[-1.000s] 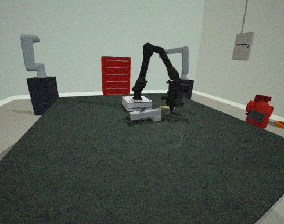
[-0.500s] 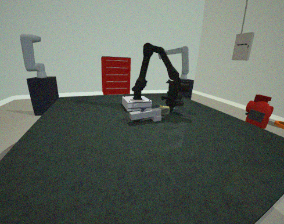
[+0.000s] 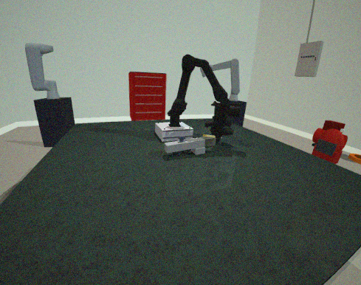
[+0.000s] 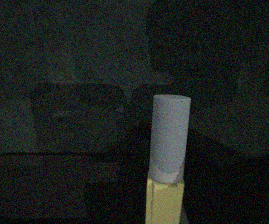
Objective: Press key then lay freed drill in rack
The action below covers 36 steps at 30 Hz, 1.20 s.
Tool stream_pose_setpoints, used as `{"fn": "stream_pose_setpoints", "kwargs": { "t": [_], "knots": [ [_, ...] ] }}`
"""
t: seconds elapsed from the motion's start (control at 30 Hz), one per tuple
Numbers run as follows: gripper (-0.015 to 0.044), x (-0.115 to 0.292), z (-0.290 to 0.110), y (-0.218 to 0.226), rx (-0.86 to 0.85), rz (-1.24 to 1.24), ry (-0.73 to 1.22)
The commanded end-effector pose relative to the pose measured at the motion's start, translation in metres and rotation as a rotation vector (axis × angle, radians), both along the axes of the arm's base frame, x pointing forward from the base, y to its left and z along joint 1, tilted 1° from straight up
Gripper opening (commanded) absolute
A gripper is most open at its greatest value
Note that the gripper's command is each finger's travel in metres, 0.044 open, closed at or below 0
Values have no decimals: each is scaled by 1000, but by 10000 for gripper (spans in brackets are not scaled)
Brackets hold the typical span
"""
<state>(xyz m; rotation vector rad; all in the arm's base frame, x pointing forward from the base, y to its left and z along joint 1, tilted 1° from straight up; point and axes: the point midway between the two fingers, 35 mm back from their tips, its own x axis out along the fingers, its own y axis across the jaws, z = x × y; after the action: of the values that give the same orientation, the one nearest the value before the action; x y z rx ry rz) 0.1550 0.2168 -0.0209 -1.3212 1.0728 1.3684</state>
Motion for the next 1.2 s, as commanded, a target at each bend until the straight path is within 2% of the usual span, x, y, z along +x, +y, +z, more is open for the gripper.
{"fn": "stream_pose_setpoints", "kwargs": {
  "t": [0.0, 0.4, 1.17],
  "knots": [
    [131, 0, 0, 0, -1, 0, 1],
    [440, 0, 0, 0, -1, 0, 1],
    [440, 0, 80, -1, -25, -3, -1]
  ]
}}
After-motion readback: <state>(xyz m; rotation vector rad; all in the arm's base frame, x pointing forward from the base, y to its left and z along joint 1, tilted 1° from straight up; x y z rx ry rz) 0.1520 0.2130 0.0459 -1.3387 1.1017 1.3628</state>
